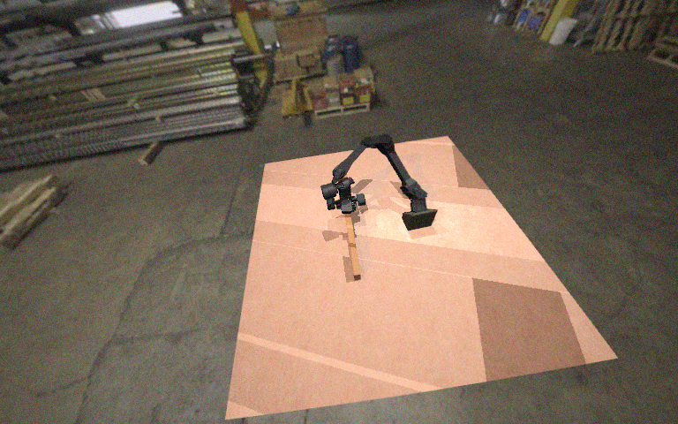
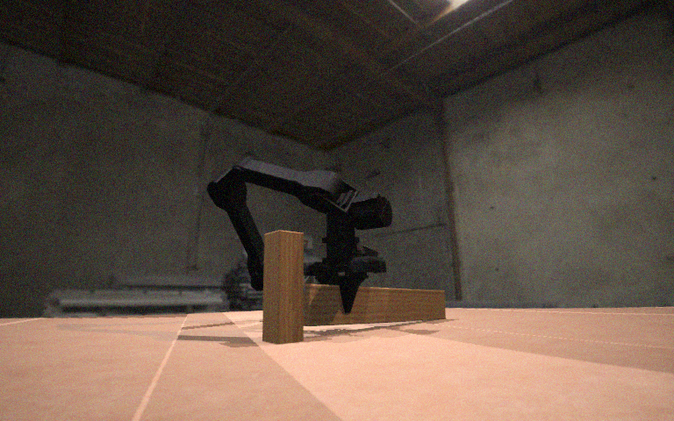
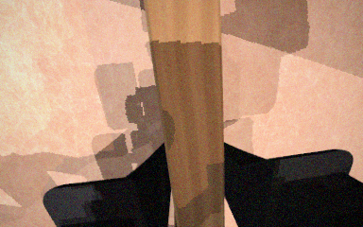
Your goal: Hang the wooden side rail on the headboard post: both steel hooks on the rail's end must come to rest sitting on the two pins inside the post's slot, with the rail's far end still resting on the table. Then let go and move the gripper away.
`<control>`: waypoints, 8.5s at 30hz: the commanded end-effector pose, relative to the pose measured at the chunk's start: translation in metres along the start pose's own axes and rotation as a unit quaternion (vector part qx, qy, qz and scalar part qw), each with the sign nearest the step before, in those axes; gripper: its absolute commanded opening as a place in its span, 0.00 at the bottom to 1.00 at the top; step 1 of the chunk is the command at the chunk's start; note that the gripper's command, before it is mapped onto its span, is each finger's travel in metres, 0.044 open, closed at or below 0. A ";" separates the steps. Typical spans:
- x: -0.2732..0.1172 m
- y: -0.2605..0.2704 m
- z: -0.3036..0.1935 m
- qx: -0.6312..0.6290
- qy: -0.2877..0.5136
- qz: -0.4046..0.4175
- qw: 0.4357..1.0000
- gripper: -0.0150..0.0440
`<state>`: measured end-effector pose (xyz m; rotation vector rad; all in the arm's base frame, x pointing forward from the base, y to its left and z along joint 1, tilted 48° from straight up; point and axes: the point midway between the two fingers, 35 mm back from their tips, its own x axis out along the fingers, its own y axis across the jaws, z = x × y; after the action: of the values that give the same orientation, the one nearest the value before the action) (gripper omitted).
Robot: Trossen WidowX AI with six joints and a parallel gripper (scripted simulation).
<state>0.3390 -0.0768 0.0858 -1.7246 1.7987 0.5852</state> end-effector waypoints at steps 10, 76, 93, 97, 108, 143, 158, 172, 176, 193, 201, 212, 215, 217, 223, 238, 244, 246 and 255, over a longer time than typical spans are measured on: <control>-0.001 -0.001 -0.002 -0.002 0.001 -0.003 1.000 0.25; -0.002 -0.002 -0.009 -0.002 0.001 -0.003 1.000 0.25; -0.002 -0.001 -0.010 -0.002 0.001 -0.003 1.000 0.25; -0.002 -0.001 -0.011 -0.002 0.001 -0.003 1.000 0.25; -0.002 -0.002 -0.012 -0.002 0.001 -0.003 1.000 0.25; -0.002 -0.002 -0.016 -0.002 0.001 -0.003 1.000 0.25; -0.002 -0.002 -0.017 -0.002 0.001 -0.003 1.000 0.25; 0.000 -0.002 -0.018 -0.002 0.001 -0.003 1.000 0.25; 0.000 -0.002 -0.018 -0.002 0.001 -0.003 1.000 0.25; 0.003 -0.002 -0.018 -0.002 0.001 -0.003 1.000 0.25; 0.004 -0.002 -0.018 -0.002 0.001 -0.003 1.000 0.25; 0.006 -0.002 -0.018 -0.002 0.001 -0.003 1.000 0.25; 0.007 -0.002 -0.018 -0.002 0.001 -0.003 1.000 0.25; 0.007 -0.002 -0.018 -0.002 0.001 -0.003 1.000 0.25; 0.008 -0.002 -0.018 -0.002 0.001 -0.003 1.000 0.25; 0.011 -0.002 -0.018 -0.002 0.001 -0.003 1.000 0.25; 0.011 -0.002 -0.018 -0.002 0.001 -0.003 1.000 0.25; 0.012 -0.002 -0.018 -0.002 0.001 -0.003 1.000 0.25; 0.011 0.000 -0.017 -0.003 -0.002 0.000 1.000 0.61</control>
<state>0.3375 -0.0962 0.0911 -1.7272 1.7955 0.5940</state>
